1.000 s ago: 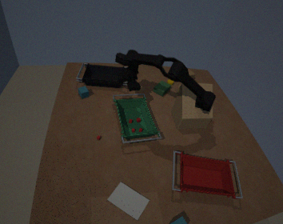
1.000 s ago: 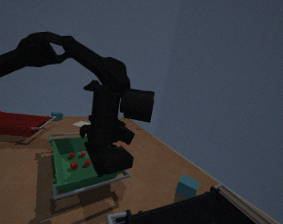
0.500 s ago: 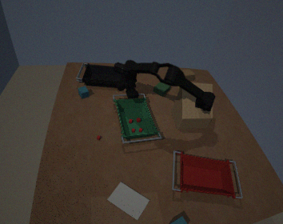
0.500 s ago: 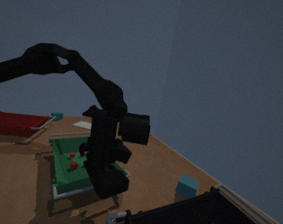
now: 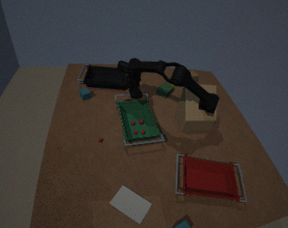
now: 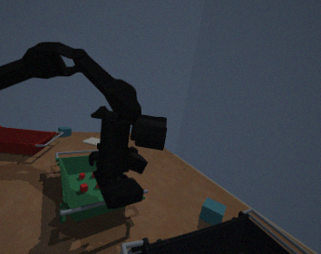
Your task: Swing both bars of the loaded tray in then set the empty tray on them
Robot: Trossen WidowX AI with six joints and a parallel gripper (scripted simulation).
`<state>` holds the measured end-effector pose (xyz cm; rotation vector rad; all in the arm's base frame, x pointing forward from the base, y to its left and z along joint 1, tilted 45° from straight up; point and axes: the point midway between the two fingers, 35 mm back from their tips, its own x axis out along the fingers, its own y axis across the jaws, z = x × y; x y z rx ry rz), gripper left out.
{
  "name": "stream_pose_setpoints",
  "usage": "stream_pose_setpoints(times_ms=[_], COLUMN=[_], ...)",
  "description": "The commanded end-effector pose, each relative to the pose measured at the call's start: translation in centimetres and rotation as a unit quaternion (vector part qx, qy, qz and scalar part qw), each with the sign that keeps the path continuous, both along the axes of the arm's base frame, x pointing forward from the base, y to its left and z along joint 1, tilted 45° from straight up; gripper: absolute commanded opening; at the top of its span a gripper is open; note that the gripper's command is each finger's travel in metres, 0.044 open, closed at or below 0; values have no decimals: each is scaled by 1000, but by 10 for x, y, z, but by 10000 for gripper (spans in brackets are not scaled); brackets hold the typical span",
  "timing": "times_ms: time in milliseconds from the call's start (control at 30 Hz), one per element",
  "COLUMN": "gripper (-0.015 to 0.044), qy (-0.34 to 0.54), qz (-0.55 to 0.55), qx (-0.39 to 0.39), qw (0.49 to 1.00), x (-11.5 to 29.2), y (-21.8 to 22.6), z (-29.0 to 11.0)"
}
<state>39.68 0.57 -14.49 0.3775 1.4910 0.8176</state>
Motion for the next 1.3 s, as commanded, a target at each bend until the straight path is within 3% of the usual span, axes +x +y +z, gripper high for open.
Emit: stream_pose_setpoints(times_ms=[0,567,900,1267], gripper=[83,83,83,83], qy=[0,1,0,3], qz=[5,5,5,1], qx=[7,8,7,9], qw=[1000,1000,1000,1000], x=[-2,-16,-10,-11], y=[10,54,23,27], z=[15,32,58,53])
